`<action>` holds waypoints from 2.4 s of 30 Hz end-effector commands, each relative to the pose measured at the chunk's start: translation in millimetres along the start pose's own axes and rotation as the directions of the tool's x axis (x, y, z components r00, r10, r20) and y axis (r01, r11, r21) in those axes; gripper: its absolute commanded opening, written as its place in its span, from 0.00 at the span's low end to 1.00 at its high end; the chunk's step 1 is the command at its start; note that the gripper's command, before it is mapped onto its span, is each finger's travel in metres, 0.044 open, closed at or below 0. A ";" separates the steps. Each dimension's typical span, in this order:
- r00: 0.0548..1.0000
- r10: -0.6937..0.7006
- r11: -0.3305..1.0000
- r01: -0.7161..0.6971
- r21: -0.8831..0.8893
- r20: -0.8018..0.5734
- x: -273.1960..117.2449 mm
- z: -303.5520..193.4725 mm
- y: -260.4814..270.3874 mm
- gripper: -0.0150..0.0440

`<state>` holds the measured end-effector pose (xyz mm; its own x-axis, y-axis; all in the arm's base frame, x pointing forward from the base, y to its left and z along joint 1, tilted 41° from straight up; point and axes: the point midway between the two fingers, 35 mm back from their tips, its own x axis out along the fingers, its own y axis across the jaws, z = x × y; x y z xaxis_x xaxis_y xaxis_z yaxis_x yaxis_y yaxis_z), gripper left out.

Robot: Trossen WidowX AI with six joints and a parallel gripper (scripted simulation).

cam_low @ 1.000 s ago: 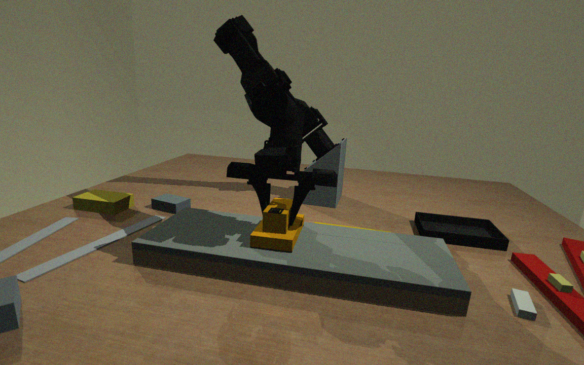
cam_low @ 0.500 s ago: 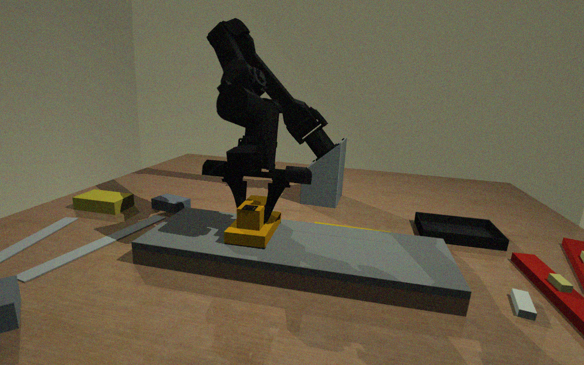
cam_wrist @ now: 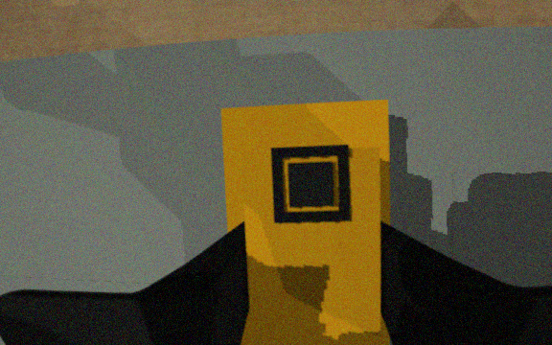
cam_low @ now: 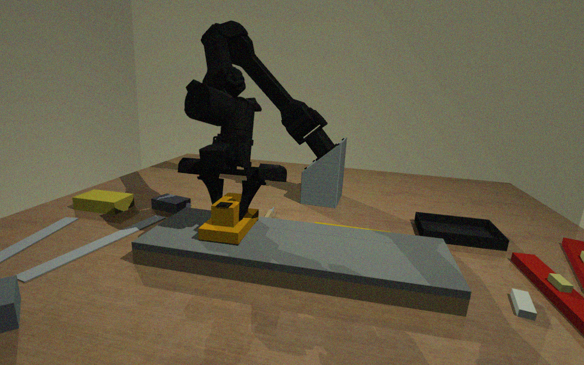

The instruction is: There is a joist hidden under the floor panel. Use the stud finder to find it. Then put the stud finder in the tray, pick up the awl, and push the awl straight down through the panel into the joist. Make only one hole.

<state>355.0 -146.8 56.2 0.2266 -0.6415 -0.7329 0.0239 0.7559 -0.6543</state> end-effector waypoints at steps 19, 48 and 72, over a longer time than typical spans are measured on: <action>1.000 -0.022 1.000 0.022 0.017 -0.004 -1.6 -2.2 -74.6 0.25; 1.000 -0.012 1.000 0.012 0.016 -0.004 -66.8 21.4 -70.9 0.25; 0.988 0.152 0.953 -0.138 -0.270 0.032 -99.2 60.9 52.6 0.25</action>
<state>387.6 -60.2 123.2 0.2545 -0.5484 -0.7965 -0.1970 0.7770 -0.5979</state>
